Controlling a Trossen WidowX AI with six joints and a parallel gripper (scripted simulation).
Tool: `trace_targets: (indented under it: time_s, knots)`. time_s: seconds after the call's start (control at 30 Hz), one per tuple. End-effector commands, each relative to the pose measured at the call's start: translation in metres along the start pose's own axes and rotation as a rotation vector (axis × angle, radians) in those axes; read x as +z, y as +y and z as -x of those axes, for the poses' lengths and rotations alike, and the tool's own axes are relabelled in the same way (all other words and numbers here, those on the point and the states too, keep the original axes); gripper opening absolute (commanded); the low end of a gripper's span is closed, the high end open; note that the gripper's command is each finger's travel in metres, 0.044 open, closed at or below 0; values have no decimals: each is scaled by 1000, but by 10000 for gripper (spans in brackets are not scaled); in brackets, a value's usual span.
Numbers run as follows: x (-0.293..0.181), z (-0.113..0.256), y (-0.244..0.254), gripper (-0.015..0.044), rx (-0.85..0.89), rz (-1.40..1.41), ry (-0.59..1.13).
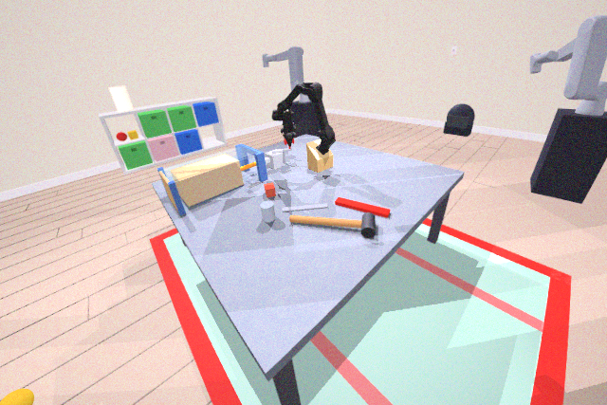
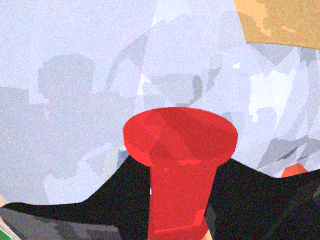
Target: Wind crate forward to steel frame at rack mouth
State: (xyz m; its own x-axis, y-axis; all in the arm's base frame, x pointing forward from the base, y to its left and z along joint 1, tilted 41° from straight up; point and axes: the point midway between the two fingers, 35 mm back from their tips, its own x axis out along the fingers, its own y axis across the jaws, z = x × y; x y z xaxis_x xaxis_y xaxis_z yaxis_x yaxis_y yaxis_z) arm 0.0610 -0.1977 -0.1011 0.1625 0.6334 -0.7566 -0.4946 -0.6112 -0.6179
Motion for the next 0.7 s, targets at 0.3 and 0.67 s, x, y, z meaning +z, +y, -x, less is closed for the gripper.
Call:
trace_targets:
  time_s: [0.3, 0.67]
  knots:
    - [-4, -1, 26, 0, 20, 5, -5]
    - [-8, -1, 41, 0, 21, 5, -5]
